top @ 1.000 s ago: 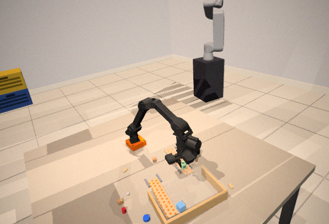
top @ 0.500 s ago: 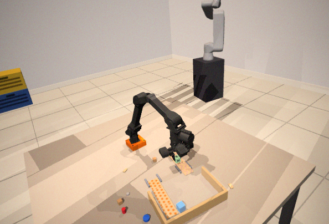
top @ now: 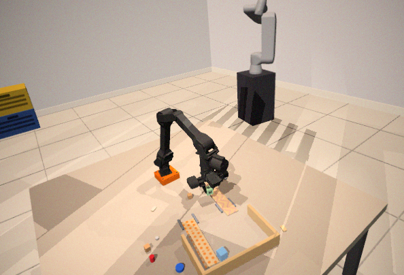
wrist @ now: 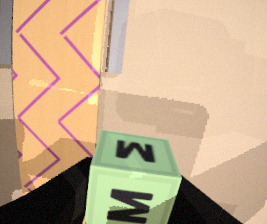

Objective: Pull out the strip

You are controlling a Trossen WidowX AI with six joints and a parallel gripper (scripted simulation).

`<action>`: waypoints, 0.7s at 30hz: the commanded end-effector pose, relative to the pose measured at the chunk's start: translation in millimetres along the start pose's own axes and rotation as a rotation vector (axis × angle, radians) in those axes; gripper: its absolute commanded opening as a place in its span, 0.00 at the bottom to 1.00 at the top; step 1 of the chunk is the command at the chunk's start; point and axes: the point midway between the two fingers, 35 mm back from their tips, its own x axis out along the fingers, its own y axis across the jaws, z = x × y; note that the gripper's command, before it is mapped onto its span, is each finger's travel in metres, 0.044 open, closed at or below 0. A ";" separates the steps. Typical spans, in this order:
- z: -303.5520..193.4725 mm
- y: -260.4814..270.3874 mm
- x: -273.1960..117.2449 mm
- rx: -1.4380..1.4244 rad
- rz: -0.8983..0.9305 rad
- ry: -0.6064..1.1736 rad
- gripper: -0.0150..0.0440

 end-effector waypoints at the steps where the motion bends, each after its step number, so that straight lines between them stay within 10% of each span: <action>1: -12.8 -6.3 0.8 -0.002 -0.001 -0.004 0.25; 21: -17.9 -8.5 -34.6 -0.002 -0.001 -0.004 0.25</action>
